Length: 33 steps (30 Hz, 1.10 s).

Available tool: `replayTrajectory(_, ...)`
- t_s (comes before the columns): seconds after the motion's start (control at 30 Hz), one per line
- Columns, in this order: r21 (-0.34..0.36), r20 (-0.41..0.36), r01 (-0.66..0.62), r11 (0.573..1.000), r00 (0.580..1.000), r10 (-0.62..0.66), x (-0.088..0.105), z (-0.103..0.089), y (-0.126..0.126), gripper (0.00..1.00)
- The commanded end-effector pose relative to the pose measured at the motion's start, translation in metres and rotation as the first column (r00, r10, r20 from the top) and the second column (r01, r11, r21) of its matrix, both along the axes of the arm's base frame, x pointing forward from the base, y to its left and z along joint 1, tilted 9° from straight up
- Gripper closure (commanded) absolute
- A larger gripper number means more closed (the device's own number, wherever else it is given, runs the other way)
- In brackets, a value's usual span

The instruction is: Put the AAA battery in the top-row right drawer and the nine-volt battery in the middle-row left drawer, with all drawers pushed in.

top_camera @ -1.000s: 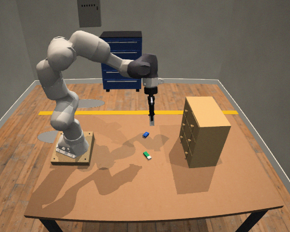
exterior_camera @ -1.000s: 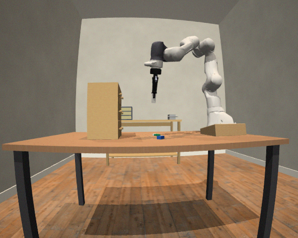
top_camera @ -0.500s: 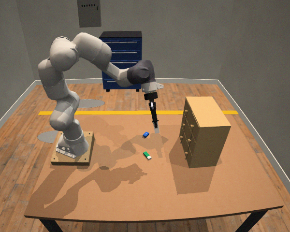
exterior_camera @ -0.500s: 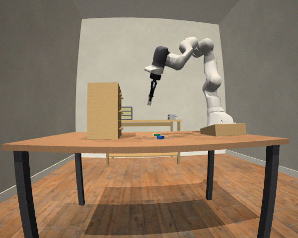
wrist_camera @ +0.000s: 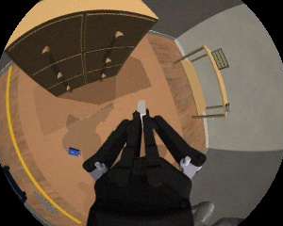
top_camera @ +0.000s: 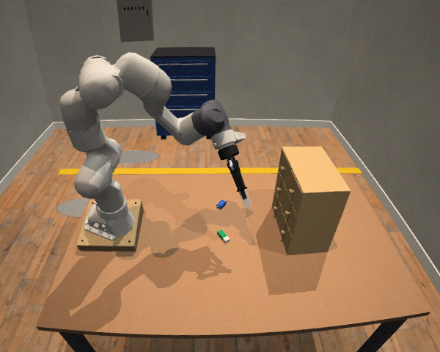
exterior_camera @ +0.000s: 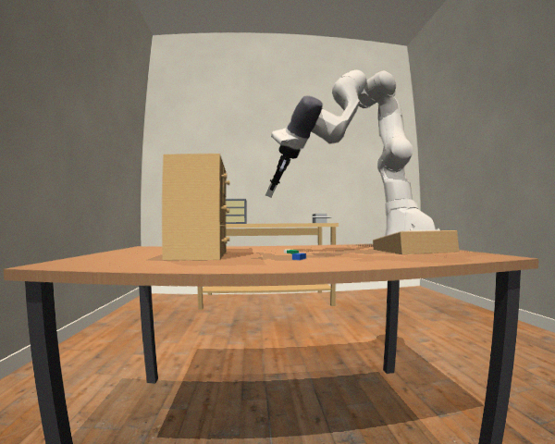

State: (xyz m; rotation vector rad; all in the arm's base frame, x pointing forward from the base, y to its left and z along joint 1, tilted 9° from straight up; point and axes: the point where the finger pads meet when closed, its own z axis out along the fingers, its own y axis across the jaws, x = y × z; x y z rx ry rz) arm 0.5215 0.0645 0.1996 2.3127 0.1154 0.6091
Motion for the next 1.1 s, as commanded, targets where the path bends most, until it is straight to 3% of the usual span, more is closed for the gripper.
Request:
replayTrajectory(0.0, 0.042, 0.141, 0.043, 0.998, 0.989, -0.048, 0.011, 0.000, -0.002, 1.00)
replayTrajectory(0.1, 0.042, 0.141, 0.043, 0.998, 0.989, -0.048, 0.011, 0.000, -0.002, 1.00)
replayTrajectory(0.13, 0.028, 0.228, 0.003, 1.000, 0.974, -0.009, 0.022, 0.001, -0.002, 1.00)
replayTrajectory(0.37, 0.028, 0.228, 0.003, 1.000, 0.974, -0.009, 0.022, 0.001, -0.002, 1.00)
replayTrajectory(0.4, 0.022, 0.308, -0.048, 0.999, 0.950, 0.038, 0.033, 0.000, 0.002, 1.00)
replayTrajectory(0.53, 0.022, 0.308, -0.048, 0.999, 0.950, 0.038, 0.033, 0.000, 0.002, 1.00)
replayTrajectory(0.57, 0.025, 0.380, -0.106, 0.994, 0.921, 0.089, 0.042, -0.002, 0.009, 1.00)
replayTrajectory(0.73, 0.025, 0.380, -0.106, 0.994, 0.921, 0.089, 0.042, -0.002, 0.009, 1.00)
replayTrajectory(0.77, 0.036, 0.442, -0.172, 0.984, 0.886, 0.139, 0.049, -0.006, 0.019, 1.00)
replayTrajectory(0.93, 0.036, 0.442, -0.172, 0.984, 0.886, 0.139, 0.049, -0.006, 0.019, 1.00)
replayTrajectory(0.97, 0.054, 0.493, -0.242, 0.969, 0.850, 0.184, 0.054, -0.011, 0.032, 1.00)
replayTrajectory(1.07, 0.054, 0.493, -0.242, 0.969, 0.850, 0.184, 0.054, -0.011, 0.032, 1.00)
